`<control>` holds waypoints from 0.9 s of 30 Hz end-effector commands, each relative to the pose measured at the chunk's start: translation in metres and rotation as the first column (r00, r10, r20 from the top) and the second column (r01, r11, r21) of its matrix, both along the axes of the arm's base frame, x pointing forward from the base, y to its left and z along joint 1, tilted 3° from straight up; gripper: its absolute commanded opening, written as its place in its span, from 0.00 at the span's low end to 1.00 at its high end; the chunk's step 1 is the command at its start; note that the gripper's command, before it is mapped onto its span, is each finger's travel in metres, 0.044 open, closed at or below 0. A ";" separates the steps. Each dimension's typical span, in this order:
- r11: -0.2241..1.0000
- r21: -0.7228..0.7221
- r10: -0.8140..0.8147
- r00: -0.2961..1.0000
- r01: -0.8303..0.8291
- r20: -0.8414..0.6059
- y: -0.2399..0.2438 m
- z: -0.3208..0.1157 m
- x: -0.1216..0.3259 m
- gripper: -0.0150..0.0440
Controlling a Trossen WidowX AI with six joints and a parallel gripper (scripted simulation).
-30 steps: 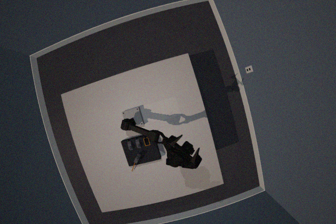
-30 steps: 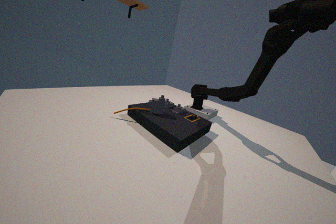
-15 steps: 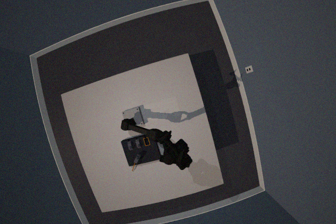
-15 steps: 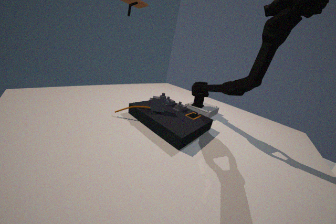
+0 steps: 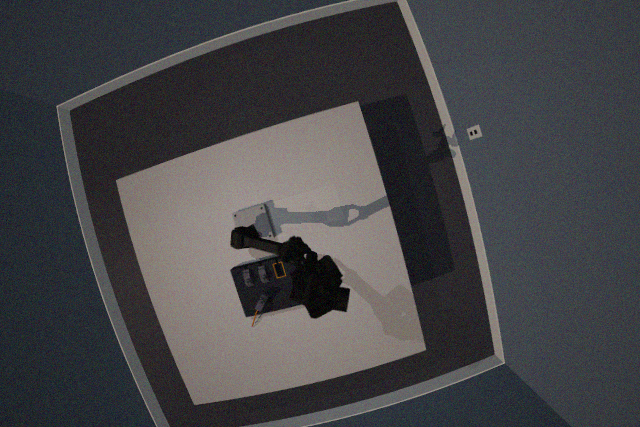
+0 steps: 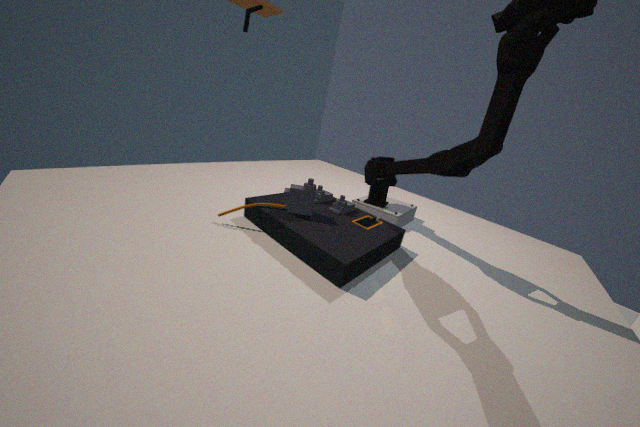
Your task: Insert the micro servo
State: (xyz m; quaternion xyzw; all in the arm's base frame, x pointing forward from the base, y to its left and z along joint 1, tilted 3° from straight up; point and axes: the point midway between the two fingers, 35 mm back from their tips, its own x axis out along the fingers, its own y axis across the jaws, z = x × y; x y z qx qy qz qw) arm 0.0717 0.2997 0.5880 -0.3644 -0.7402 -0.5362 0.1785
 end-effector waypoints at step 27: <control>0.949 0.309 0.060 0.998 -0.067 0.033 -0.086 0.039 -0.065 1.00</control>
